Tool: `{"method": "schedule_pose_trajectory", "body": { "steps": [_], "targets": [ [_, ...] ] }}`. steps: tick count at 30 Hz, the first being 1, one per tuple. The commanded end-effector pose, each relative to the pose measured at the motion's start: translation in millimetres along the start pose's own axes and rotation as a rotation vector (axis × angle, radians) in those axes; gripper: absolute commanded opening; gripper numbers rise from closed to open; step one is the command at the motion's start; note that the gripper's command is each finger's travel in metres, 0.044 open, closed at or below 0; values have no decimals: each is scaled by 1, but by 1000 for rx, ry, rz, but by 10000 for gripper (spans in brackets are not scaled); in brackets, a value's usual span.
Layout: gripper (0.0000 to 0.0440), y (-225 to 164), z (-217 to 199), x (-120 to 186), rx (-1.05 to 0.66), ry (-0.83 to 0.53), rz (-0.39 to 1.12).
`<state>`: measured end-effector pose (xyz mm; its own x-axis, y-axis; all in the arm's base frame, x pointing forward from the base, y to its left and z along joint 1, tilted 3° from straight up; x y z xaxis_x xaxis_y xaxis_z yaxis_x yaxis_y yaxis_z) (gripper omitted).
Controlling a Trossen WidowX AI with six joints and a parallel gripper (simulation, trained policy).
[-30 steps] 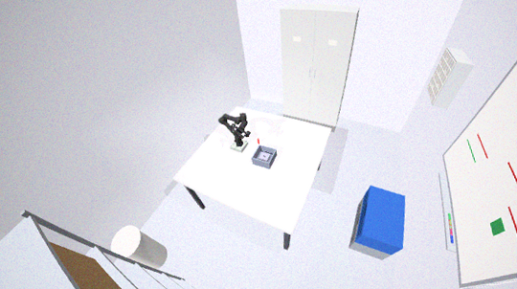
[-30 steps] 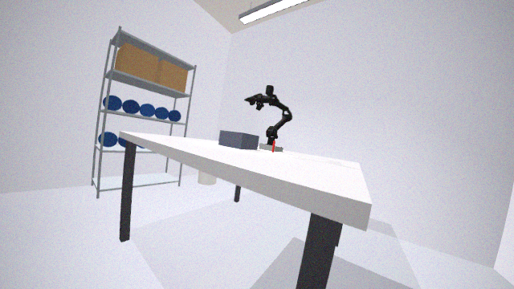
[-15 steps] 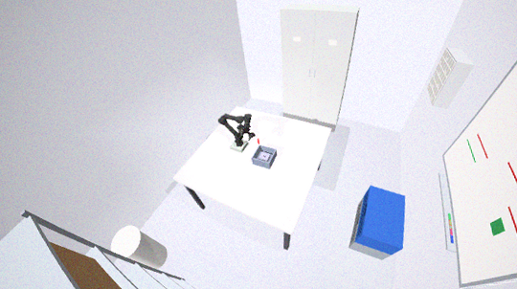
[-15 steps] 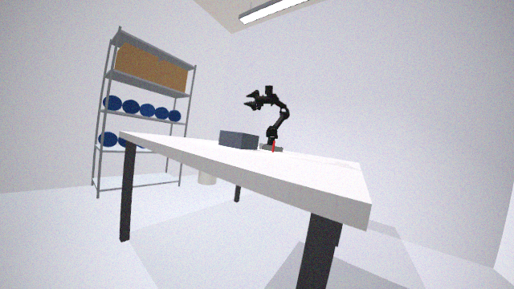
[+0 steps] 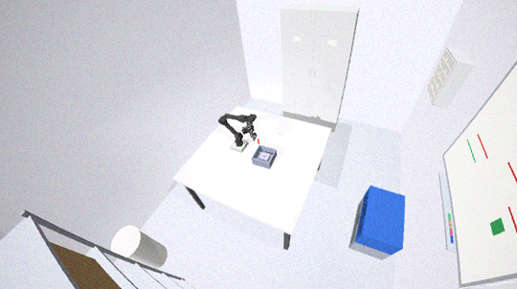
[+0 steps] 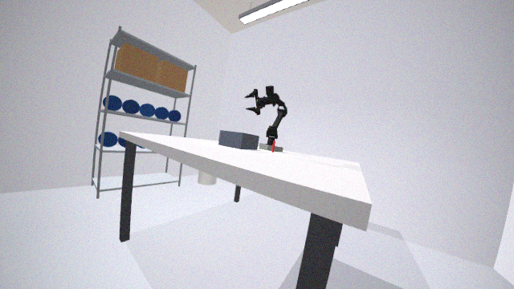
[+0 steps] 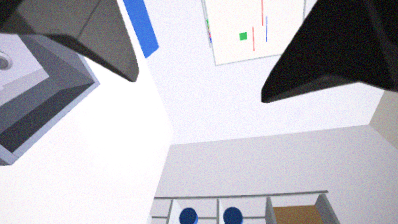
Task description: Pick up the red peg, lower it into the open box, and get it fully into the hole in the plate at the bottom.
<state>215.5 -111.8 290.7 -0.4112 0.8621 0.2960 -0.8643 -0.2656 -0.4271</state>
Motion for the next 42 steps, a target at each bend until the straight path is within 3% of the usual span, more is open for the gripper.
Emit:
{"method": "schedule_pose_trajectory", "body": {
  "steps": [1,21,42],
  "targets": [
    [440,-8,-10,4,118,-63,28],
    [440,-21,-78,34,727,-369,173],
    [440,-6,-146,84,1353,-676,385]
  ]
}}
Point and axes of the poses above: the point midway between the two fingers, 35 mm back from their tips, its own x axis back along the fingers, its own z axis across the jaws, y = z × x, the point moved 3 cm from there along x, back along the fingers, and after that the axes turned 14 degrees about -x, right-handed, at the moved point
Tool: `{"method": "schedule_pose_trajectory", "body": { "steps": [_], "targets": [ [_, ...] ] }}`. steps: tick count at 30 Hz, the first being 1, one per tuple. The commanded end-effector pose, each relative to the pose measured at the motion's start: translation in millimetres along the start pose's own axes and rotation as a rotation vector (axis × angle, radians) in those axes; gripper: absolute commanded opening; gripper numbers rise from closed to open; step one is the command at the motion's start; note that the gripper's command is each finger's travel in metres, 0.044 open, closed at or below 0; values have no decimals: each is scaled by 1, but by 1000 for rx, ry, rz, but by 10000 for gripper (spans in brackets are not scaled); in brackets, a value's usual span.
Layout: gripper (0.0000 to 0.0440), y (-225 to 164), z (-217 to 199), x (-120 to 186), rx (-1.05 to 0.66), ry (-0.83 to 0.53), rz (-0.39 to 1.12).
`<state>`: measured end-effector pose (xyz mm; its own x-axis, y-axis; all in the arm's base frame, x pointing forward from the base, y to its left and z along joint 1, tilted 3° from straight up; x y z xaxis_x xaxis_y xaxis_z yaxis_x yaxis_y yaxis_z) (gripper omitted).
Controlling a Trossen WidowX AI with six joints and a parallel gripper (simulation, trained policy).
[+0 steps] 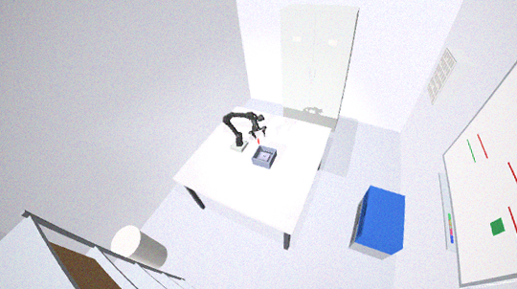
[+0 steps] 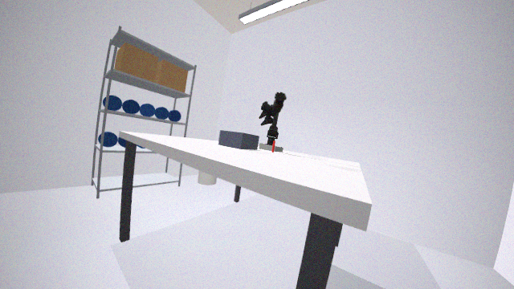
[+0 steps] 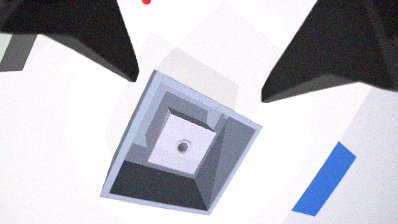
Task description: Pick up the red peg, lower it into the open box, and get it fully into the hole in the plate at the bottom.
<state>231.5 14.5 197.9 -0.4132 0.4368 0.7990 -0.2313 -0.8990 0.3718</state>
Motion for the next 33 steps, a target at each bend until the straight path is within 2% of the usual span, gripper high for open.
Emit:
{"method": "schedule_pose_trajectory", "body": {
  "steps": [1,18,25,33],
  "targets": [
    [440,-14,-7,2,122,-48,45],
    [440,-75,-57,-2,612,-257,225],
    [440,-92,-75,-16,728,-310,264],
    [440,-108,-95,-40,787,-337,291]
  ]
}}
Point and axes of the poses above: the point midway between the two fingers, 35 mm back from their tips, its own x axis back along the fingers, its own z axis across the jaws, y = z × x, the point moved 3 cm from there along x, back along the fingers, and after that the axes turned 14 degrees about -x, right-handed, at the moved point
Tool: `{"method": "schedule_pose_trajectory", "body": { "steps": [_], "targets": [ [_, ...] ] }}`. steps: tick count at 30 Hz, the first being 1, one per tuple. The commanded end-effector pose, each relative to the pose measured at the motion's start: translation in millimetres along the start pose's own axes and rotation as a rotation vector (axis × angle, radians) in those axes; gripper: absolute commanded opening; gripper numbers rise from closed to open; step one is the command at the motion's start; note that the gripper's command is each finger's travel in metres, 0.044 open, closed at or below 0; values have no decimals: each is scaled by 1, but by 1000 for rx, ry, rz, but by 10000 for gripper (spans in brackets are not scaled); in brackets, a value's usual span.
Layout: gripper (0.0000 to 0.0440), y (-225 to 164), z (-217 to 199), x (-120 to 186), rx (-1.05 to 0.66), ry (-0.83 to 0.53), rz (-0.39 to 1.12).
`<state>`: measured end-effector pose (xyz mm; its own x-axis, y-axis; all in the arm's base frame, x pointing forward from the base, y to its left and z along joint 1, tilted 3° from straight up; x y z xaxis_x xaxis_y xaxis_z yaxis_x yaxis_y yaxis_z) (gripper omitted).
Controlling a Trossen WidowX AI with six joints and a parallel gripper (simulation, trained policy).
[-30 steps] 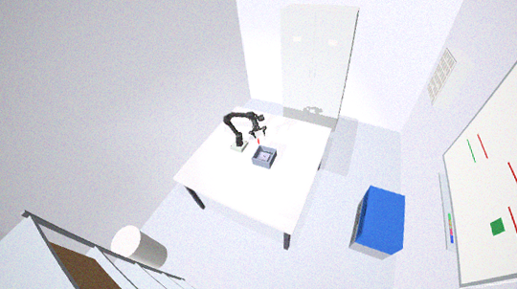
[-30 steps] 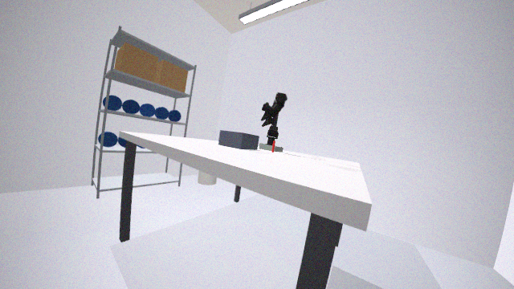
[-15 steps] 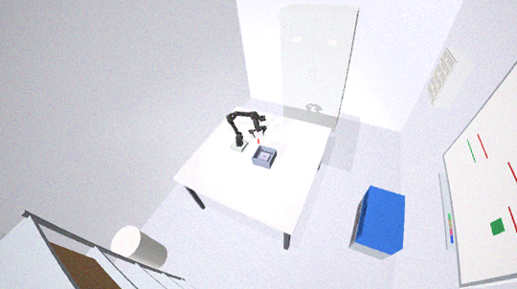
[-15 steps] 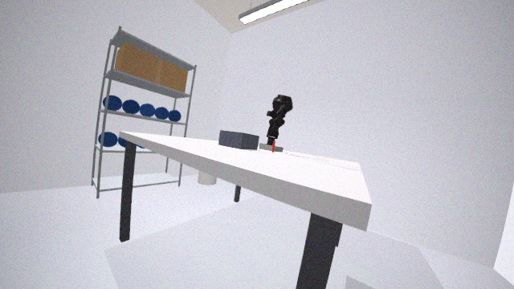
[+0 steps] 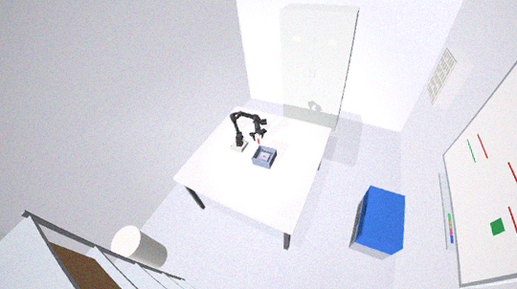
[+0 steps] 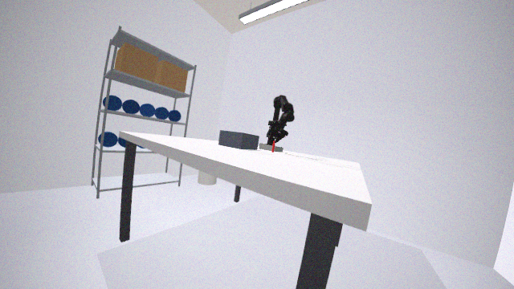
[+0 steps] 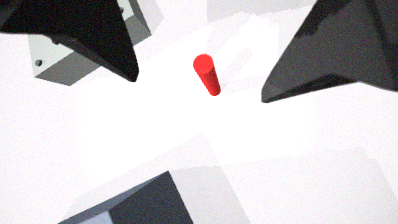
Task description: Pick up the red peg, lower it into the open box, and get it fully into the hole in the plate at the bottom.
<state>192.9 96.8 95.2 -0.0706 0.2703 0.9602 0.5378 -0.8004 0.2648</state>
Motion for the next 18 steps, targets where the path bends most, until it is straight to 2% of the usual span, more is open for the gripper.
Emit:
{"method": "schedule_pose_trajectory", "body": {
  "steps": [1,7,9,18],
  "targets": [
    [440,-8,-1,-18,33,-14,14],
    [437,-14,0,-39,55,-13,24],
    [420,-16,0,-45,63,-17,29],
    [190,-20,-2,-63,66,-62,63]
  ]
}}
Point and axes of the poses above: the point midway between the two fingers, 35 mm back from their tips, its own x axis back along the fingers, its own z axis across the jaws, y = z × x, the point moved 3 cm from there along x, back along the fingers, and after that the axes turned 14 degrees about -x, right-handed, at the moved point
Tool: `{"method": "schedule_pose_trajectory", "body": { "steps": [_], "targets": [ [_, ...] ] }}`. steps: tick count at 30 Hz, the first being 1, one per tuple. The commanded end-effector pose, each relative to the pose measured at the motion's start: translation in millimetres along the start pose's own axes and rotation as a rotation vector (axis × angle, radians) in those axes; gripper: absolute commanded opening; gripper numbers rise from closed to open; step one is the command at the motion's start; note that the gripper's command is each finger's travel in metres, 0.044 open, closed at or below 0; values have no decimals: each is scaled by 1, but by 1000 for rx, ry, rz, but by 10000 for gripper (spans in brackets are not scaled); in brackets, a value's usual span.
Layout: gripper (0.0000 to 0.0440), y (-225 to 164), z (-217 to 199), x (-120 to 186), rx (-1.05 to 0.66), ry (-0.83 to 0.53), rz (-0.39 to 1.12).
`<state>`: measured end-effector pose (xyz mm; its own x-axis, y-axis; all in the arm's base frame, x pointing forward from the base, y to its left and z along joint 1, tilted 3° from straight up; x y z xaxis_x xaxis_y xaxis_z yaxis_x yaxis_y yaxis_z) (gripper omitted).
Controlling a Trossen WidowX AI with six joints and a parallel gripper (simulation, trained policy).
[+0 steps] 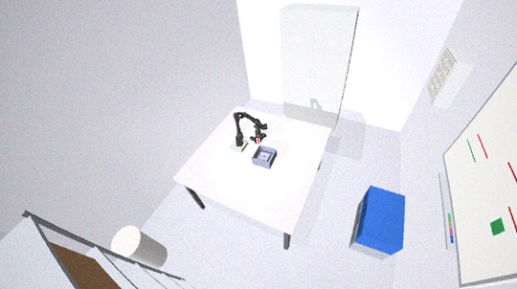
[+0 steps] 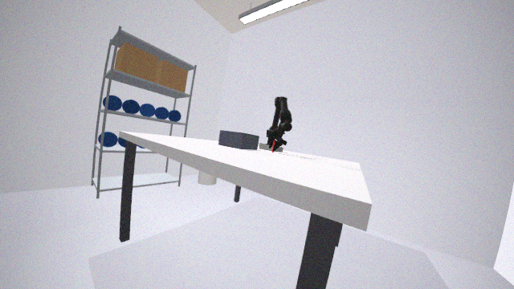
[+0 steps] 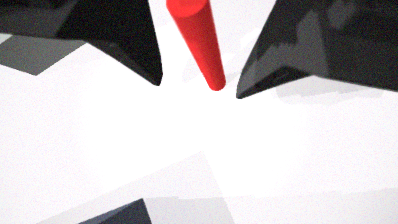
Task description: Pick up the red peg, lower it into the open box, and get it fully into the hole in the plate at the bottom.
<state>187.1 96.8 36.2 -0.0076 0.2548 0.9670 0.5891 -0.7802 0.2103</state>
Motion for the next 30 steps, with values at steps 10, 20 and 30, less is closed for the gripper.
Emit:
{"method": "schedule_pose_trajectory", "body": {
  "steps": [10,20,30],
  "targets": [
    [0,8,-3,-7,5,-71,-2],
    [0,38,-4,32,-7,-56,-96],
    [0,78,-5,75,-95,-25,-167]
  ]
}}
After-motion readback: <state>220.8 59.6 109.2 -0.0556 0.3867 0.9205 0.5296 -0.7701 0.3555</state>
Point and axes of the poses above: the point midway between the two fingers, 35 mm back from their tips, its own x axis back along the fingers, its own z axis across the jaws, y = z × x, the point moved 3 cm from there along x, back along the fingers, and after that the axes turned 14 degrees about -x, right-handed, at the moved point
